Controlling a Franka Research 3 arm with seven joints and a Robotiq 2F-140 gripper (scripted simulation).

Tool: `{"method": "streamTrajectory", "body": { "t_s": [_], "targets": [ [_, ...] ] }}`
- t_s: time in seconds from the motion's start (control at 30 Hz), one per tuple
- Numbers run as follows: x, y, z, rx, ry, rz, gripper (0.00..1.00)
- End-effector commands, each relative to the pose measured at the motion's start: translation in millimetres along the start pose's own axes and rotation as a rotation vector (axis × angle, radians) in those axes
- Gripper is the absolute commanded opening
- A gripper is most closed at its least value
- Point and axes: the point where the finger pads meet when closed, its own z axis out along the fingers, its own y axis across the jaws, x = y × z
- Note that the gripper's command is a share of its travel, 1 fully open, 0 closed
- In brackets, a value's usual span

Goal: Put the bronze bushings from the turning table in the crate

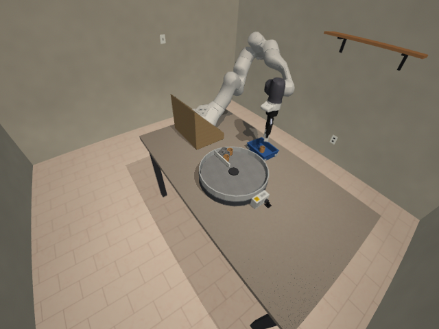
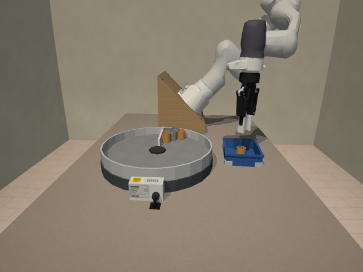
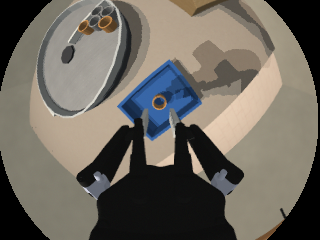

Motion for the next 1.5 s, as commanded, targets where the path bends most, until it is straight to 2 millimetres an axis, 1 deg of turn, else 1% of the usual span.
{"method": "streamTrajectory", "body": {
  "t_s": [0.0,1.47],
  "targets": [
    [-0.9,1.1,-1.2,-0.003,0.001,0.013,0.28],
    [-0.9,1.1,-1.2,-0.003,0.001,0.013,0.28]
  ]
}}
